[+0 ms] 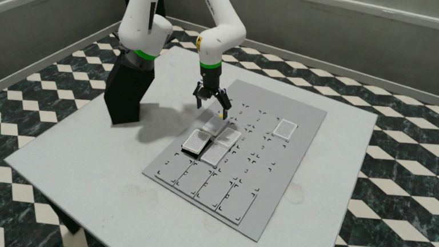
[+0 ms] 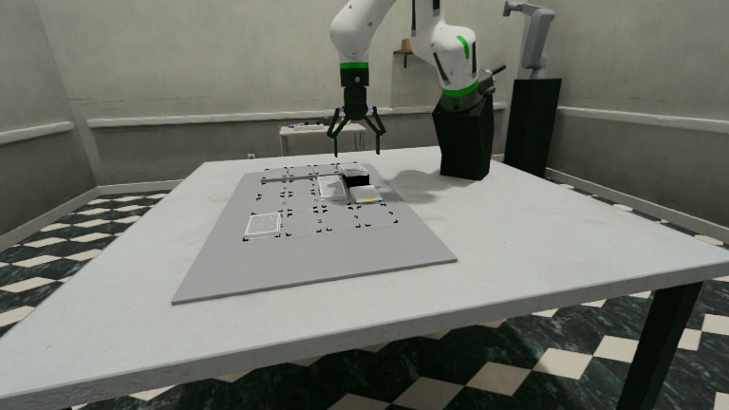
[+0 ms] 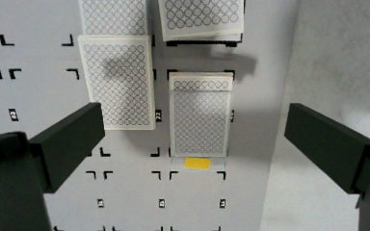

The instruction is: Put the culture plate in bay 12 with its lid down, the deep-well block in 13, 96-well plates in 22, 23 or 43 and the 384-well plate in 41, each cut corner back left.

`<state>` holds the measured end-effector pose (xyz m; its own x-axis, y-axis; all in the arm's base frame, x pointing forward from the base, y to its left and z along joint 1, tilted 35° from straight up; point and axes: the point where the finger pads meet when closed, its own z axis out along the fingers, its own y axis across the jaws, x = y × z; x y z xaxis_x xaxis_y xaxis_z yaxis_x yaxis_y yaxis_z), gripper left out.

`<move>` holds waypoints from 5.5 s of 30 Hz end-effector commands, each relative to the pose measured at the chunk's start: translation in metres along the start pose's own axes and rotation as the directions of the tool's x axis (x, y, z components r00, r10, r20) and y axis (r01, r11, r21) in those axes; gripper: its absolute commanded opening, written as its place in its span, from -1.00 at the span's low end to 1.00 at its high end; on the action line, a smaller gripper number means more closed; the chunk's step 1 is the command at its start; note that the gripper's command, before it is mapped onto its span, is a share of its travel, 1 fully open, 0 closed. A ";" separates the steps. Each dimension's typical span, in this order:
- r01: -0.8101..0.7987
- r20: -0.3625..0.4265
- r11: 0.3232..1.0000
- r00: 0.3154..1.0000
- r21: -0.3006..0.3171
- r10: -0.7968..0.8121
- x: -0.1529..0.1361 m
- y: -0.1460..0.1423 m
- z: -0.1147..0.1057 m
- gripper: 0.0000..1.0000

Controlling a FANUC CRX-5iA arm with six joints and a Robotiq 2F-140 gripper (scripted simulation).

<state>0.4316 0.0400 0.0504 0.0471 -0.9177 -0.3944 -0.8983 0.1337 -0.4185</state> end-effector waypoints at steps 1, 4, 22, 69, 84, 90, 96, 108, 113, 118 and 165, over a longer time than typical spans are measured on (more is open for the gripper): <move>0.000 -0.003 1.000 1.000 0.002 0.000 -0.004 0.016 -0.001 1.00; 0.000 -0.003 1.000 1.000 0.002 0.000 -0.005 0.020 0.000 1.00; 0.000 -0.003 1.000 1.000 0.002 0.000 -0.005 0.020 0.000 1.00; 0.000 -0.003 1.000 1.000 0.002 0.000 0.055 0.020 -0.001 1.00; 0.000 -0.003 1.000 1.000 0.002 0.000 0.107 0.020 -0.001 1.00; 0.000 -0.003 1.000 1.000 0.002 0.000 0.131 0.020 -0.001 1.00; 0.000 -0.003 1.000 1.000 0.002 0.000 0.151 0.020 -0.001 1.00; 0.000 -0.003 1.000 1.000 0.002 0.000 0.159 0.020 -0.001 1.00; 0.000 -0.003 1.000 1.000 0.002 0.000 0.159 0.020 -0.001 1.00; 0.000 -0.003 1.000 1.000 0.002 0.000 0.159 0.020 -0.001 1.00; 0.000 -0.003 1.000 1.000 0.002 0.000 0.159 -0.040 -0.001 1.00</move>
<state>0.4689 -0.1098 0.0028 0.0464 -0.9185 -0.3926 -0.8974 0.1344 -0.4203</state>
